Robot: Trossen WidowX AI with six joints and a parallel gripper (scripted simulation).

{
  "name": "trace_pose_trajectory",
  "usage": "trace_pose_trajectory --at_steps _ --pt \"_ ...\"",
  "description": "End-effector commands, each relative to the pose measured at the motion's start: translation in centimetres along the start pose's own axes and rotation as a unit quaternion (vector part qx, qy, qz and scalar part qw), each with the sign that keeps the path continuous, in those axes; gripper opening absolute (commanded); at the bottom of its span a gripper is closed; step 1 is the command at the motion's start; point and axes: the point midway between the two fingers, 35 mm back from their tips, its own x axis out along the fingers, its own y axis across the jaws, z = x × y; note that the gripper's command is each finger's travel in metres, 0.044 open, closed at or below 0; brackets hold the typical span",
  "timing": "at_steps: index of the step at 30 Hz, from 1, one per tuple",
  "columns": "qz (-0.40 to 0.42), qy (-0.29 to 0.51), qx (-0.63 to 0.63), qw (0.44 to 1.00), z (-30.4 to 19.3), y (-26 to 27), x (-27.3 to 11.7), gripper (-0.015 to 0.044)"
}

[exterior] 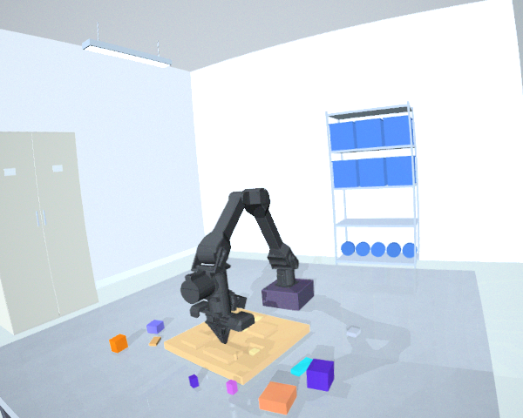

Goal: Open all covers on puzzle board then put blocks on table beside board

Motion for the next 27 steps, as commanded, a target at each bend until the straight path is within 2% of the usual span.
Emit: trace_pose_trajectory --at_steps 1,27 --pt "0.001 0.001 -0.002 1.0 -0.2 0.0 -0.4 0.0" --pt "0.001 0.001 -0.002 1.0 -0.4 0.1 -3.8 0.0"
